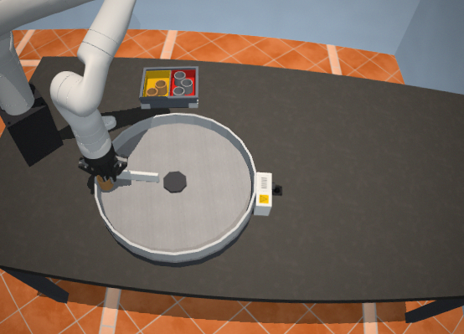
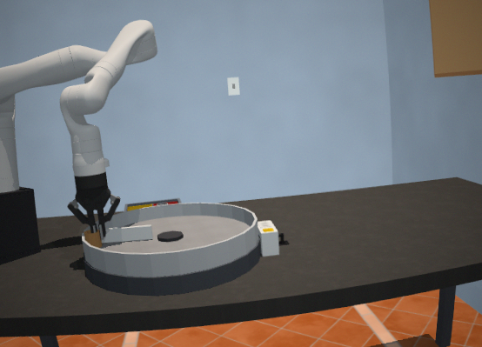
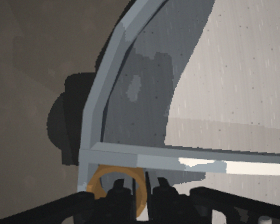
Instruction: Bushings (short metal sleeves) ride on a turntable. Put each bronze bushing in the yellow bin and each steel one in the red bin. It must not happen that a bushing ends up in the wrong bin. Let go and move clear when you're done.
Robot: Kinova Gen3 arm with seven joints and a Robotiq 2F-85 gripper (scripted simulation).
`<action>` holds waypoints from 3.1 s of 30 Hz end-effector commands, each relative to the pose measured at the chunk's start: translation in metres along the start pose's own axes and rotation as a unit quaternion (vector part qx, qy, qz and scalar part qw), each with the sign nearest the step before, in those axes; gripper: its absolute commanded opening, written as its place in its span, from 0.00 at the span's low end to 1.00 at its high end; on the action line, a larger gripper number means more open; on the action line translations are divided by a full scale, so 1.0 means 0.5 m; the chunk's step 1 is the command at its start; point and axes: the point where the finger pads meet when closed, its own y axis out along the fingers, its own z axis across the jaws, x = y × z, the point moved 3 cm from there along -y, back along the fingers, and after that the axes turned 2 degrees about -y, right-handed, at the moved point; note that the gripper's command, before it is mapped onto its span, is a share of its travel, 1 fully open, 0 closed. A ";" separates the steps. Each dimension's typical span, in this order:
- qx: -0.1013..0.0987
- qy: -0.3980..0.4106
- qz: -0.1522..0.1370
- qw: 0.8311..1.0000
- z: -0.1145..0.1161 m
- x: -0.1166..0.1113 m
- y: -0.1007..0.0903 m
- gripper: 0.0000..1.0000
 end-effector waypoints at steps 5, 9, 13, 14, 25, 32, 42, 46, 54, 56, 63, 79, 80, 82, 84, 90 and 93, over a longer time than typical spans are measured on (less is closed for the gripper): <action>0.000 0.000 0.000 1.000 0.000 0.000 -0.001 0.00; 0.000 0.000 0.000 1.000 0.000 0.000 -0.001 0.00; 0.000 0.000 0.000 1.000 0.000 0.000 -0.001 0.00; 0.000 0.000 0.000 1.000 0.000 0.000 -0.001 0.00; 0.001 0.000 0.000 1.000 0.001 0.000 -0.001 0.00; 0.001 0.000 0.000 1.000 0.001 0.000 -0.001 0.00; 0.001 0.000 0.000 1.000 0.001 0.000 -0.001 0.00; 0.001 0.000 0.000 1.000 0.001 0.000 -0.001 0.00; 0.000 0.000 0.000 1.000 0.001 0.000 -0.004 0.00; 0.000 0.000 0.000 1.000 0.001 0.000 -0.004 0.00; -0.001 0.001 0.000 1.000 0.001 0.000 -0.009 0.00; -0.002 0.001 0.000 1.000 0.001 0.001 -0.018 0.00; -0.002 0.001 0.000 1.000 0.001 0.001 -0.019 0.00; -0.002 0.001 0.000 1.000 0.001 0.001 -0.019 0.00; -0.002 0.001 0.000 1.000 0.001 0.001 -0.020 0.00; -0.002 0.001 0.000 1.000 0.001 0.000 -0.025 0.00; -0.002 0.001 0.000 1.000 0.001 0.000 -0.025 0.00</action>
